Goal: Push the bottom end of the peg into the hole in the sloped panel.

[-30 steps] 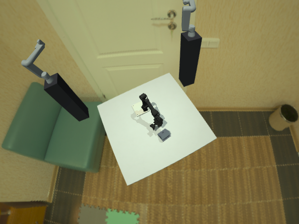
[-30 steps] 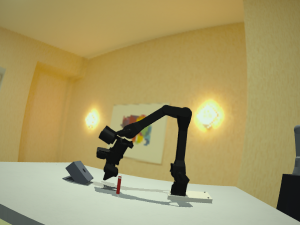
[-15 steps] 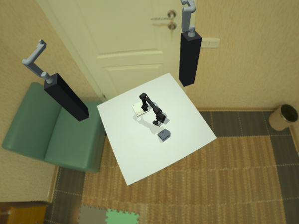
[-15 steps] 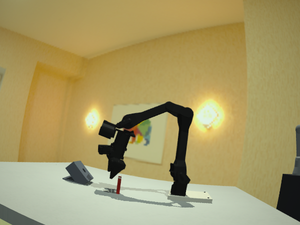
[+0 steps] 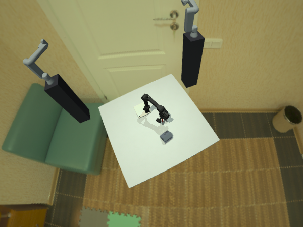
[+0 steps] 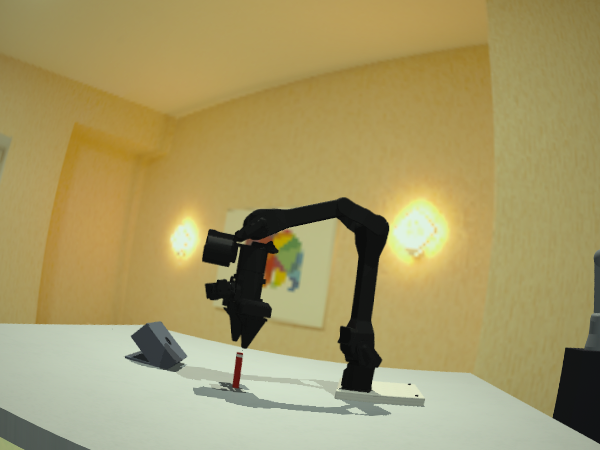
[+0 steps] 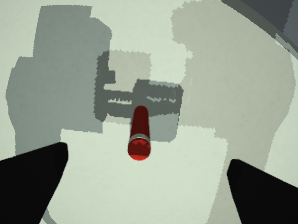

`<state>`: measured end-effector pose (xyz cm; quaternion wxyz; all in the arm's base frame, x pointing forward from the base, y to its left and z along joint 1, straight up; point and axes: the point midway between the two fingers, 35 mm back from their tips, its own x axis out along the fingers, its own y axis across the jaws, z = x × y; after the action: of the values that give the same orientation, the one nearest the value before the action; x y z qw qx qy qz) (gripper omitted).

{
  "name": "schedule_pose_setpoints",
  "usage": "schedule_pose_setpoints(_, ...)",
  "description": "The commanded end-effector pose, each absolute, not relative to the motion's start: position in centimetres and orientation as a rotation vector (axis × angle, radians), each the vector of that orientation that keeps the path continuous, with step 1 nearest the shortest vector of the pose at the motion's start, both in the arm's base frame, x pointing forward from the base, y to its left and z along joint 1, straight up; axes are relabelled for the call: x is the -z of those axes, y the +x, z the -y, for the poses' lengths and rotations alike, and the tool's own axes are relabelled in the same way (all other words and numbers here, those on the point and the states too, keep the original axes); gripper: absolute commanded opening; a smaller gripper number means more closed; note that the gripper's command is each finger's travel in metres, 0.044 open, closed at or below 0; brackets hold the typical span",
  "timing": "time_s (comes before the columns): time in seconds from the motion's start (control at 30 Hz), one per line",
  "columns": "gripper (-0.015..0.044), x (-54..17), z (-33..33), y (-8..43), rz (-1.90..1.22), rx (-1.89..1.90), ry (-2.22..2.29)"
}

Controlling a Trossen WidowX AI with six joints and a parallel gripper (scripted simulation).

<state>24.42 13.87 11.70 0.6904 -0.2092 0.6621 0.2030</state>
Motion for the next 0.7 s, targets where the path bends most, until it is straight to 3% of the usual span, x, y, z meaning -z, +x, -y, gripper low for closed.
schedule_pose_setpoints(0.0, 0.0440, -12.1, -14.2, 23.9, -1.498, -0.463, -0.453)
schedule_pose_setpoints(0.67, 0.0440, -9.1, -14.3, 24.2, -1.498, -0.463, -0.453)
